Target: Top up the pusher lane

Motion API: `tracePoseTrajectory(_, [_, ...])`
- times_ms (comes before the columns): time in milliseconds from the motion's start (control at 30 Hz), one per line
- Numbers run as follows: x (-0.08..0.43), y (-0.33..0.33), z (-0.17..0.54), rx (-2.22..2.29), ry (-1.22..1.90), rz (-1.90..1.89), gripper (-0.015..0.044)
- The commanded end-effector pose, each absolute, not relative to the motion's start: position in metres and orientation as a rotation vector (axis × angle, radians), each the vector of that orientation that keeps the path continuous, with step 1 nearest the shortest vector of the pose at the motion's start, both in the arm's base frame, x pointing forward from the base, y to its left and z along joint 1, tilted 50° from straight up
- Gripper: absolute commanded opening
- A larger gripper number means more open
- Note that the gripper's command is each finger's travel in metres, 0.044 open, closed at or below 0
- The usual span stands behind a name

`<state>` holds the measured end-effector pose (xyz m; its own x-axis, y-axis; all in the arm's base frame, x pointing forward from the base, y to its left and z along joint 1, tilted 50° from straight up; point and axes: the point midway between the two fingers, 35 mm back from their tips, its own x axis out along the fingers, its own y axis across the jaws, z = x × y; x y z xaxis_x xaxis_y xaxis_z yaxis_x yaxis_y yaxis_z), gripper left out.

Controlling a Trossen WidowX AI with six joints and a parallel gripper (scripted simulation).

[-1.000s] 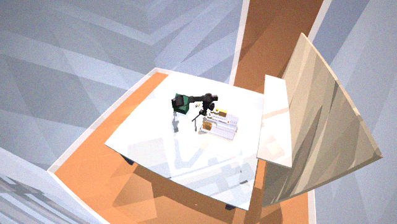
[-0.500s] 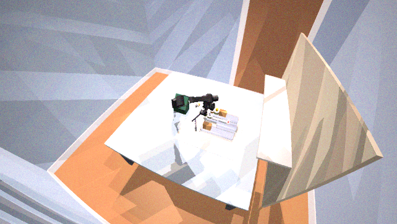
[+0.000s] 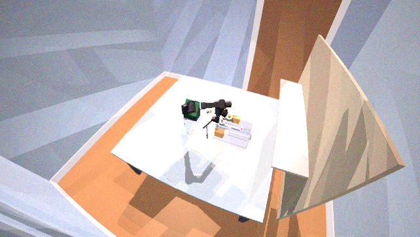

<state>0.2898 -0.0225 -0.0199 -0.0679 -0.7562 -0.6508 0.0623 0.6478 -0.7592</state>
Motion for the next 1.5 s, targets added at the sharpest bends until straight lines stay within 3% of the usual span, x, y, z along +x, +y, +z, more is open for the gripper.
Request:
tracePoseTrajectory(0, [0.298, -0.021, -0.018, -0.604, 1.48, -0.743, 0.0])
tracePoseTrajectory(1467, [0.316, -0.022, -0.017, -0.604, 1.479, -0.743, 0.0])
